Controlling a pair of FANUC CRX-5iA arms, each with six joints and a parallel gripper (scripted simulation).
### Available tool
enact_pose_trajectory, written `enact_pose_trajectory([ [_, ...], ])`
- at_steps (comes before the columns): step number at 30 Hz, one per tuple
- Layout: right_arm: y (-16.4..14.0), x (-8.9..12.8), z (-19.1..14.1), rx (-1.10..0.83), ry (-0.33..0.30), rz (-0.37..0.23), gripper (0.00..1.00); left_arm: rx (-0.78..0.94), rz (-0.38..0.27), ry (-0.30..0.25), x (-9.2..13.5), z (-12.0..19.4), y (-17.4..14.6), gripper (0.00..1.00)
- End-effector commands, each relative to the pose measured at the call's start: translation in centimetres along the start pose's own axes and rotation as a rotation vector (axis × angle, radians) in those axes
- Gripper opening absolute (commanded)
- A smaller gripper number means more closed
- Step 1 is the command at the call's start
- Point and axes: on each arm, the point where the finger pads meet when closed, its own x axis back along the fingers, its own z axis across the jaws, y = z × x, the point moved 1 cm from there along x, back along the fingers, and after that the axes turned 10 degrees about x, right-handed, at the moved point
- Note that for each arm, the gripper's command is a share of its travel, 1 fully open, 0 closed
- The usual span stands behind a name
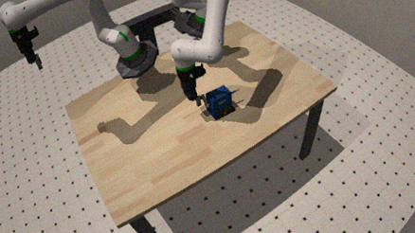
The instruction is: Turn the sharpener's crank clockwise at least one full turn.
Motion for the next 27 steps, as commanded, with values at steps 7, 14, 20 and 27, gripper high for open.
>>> enact_pose_trajectory([
  [7,0.02,0.1,-0.03,0.0,-0.001,-0.002,1.0,0.0,-0.002,0.001,0.09,0.04,0.06,0.97],
  [14,0.02,0.1,-0.03,0.0,-0.001,-0.002,1.0,0.0,-0.002,0.001,0.09,0.04,0.06,0.0],
  [20,0.02,0.1,-0.03,0.0,-0.001,-0.002,1.0,0.0,-0.002,0.001,0.09,0.04,0.06,0.0],
  [27,0.02,0.1,-0.03,0.0,-0.001,-0.002,1.0,0.0,-0.002,0.001,0.09,0.04,0.06,0.0],
])
